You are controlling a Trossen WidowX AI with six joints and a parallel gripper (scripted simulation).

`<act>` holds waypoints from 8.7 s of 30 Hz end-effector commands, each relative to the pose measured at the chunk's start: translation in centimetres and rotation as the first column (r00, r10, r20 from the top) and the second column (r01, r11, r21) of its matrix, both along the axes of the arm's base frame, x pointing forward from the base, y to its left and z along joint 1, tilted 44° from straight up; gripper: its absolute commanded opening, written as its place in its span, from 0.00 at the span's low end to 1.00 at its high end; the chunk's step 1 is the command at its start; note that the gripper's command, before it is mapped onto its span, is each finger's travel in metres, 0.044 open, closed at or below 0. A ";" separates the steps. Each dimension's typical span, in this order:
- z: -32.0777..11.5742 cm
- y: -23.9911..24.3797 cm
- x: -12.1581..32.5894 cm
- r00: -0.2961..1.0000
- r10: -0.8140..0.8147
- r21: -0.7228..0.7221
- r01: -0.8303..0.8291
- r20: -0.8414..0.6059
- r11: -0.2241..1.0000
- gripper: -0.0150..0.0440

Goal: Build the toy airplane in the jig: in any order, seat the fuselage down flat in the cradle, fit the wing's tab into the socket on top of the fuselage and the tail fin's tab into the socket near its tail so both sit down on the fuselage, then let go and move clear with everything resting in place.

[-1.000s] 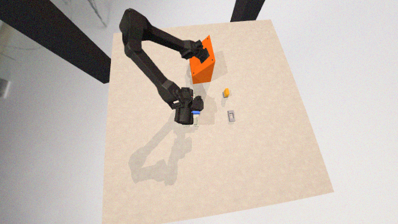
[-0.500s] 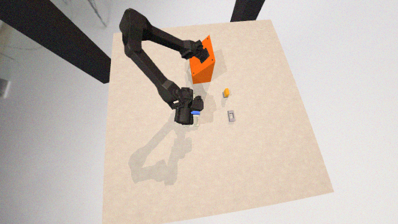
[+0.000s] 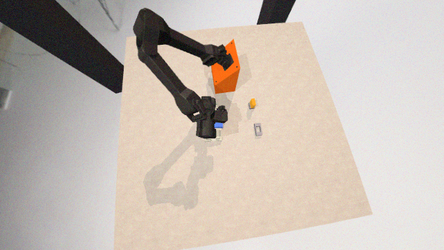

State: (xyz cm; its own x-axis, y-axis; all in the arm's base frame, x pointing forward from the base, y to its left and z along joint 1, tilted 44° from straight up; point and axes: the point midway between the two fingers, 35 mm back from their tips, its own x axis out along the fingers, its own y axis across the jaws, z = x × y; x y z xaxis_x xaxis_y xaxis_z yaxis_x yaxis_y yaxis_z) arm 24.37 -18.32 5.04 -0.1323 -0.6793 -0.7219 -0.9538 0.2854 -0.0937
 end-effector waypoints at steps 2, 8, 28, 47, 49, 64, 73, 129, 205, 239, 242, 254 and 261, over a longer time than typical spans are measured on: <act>4.5 4.1 1.1 1.000 0.010 -0.005 -0.010 0.015 1.000 1.00; 5.2 5.1 1.4 1.000 0.010 -0.006 -0.010 0.015 1.000 1.00; 4.9 4.9 1.6 0.131 -0.631 0.308 0.786 0.764 0.536 1.00; 3.4 6.7 2.2 0.128 -0.646 0.325 0.780 0.753 0.534 1.00; 1.5 9.0 2.6 0.126 -0.662 0.341 0.776 0.739 0.530 1.00; -12.7 24.7 -4.1 0.131 -0.642 0.316 0.786 0.755 0.532 1.00; -16.7 21.0 -4.7 0.131 -0.641 0.315 0.786 0.756 0.532 1.00; -21.8 16.0 -5.6 0.131 -0.638 0.313 0.786 0.759 0.534 0.64; -10.5 22.9 -2.9 0.123 -0.667 0.338 0.786 0.735 0.518 0.25; -4.6 13.6 -2.2 0.073 -0.693 0.392 0.780 0.717 0.488 0.25; -4.2 12.8 -2.4 0.068 -0.692 0.394 0.780 0.719 0.487 0.25; -2.4 9.6 -3.7 0.047 -0.678 0.395 0.782 0.733 0.482 0.25; -1.4 7.8 -4.7 0.036 -0.666 0.391 0.786 0.745 0.479 0.25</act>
State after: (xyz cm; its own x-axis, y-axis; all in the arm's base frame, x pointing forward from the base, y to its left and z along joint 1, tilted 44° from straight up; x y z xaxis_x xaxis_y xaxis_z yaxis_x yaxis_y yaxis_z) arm 20.17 -9.73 3.21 -0.0913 -0.6409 -0.7622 0.2458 0.7272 -0.6409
